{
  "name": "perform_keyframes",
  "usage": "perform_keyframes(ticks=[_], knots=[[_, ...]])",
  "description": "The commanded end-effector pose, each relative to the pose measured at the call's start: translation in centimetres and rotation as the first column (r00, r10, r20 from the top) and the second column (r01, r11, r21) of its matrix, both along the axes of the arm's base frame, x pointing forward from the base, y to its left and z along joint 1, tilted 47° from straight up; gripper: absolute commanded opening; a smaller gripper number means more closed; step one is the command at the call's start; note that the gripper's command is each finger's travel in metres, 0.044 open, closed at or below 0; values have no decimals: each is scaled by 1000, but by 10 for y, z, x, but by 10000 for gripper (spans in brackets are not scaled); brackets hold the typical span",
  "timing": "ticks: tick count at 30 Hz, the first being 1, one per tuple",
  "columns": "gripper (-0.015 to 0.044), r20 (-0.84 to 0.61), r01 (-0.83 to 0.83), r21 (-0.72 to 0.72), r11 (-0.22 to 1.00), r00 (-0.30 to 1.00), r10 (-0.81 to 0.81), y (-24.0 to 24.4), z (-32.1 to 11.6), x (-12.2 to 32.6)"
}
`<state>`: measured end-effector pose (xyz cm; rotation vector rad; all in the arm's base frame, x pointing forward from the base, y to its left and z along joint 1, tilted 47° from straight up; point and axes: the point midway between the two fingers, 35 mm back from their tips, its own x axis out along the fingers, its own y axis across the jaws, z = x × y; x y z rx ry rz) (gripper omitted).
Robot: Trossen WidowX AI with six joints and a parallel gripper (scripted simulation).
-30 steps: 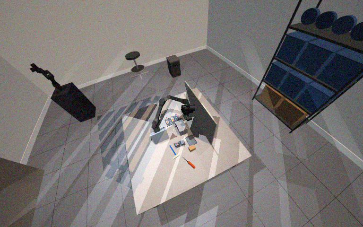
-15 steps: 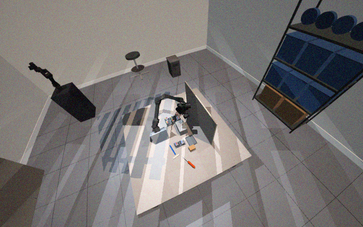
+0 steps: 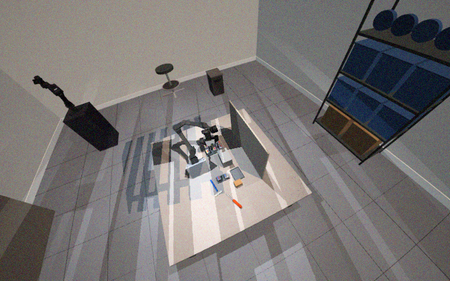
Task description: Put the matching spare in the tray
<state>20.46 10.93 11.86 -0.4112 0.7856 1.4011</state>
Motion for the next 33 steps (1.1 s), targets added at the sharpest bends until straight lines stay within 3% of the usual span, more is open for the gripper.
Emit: perform_keyframes(ticks=[1,10,16,33], knots=[[440,185,-193,12,981,965,188,13,-10,-46],[440,216,-225,11,974,952,217,15,-12,-53],[300,216,-225,7,974,952,219,35,-26,-51],[300,216,-226,9,974,952,219,56,-40,-51]])
